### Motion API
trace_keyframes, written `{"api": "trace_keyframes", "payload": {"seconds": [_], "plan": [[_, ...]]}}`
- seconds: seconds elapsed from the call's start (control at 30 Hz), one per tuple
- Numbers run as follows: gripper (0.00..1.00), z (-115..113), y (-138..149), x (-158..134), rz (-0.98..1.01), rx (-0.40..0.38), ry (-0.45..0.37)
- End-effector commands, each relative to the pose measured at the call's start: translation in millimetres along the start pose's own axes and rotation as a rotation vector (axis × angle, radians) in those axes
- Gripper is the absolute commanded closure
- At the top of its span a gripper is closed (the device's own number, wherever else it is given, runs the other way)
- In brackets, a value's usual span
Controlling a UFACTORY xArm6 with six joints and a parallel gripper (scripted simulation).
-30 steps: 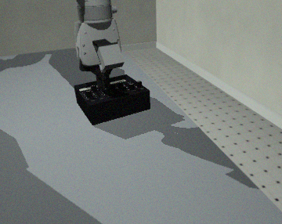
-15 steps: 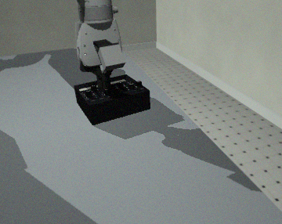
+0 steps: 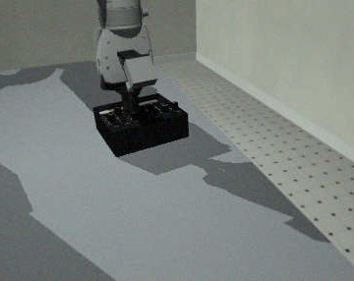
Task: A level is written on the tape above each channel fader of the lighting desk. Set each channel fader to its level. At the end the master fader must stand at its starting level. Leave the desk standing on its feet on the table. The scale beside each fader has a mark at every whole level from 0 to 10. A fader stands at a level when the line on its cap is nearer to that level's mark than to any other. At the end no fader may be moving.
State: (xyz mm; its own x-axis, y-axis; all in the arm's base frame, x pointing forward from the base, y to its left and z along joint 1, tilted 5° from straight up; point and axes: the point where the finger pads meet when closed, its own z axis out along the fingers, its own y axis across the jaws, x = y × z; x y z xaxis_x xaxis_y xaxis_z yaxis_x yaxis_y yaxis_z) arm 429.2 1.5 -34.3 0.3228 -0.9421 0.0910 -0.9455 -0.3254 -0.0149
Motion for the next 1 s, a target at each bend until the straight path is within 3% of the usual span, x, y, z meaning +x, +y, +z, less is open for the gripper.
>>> {"api": "trace_keyframes", "payload": {"seconds": [0.0, 0.97], "plan": [[1.00, -1.1, -1.5, 0.5, 0.000, 0.004, 0.001], [1.00, -1.1, -1.4, -5.3, 0.000, 0.004, 0.001]]}}
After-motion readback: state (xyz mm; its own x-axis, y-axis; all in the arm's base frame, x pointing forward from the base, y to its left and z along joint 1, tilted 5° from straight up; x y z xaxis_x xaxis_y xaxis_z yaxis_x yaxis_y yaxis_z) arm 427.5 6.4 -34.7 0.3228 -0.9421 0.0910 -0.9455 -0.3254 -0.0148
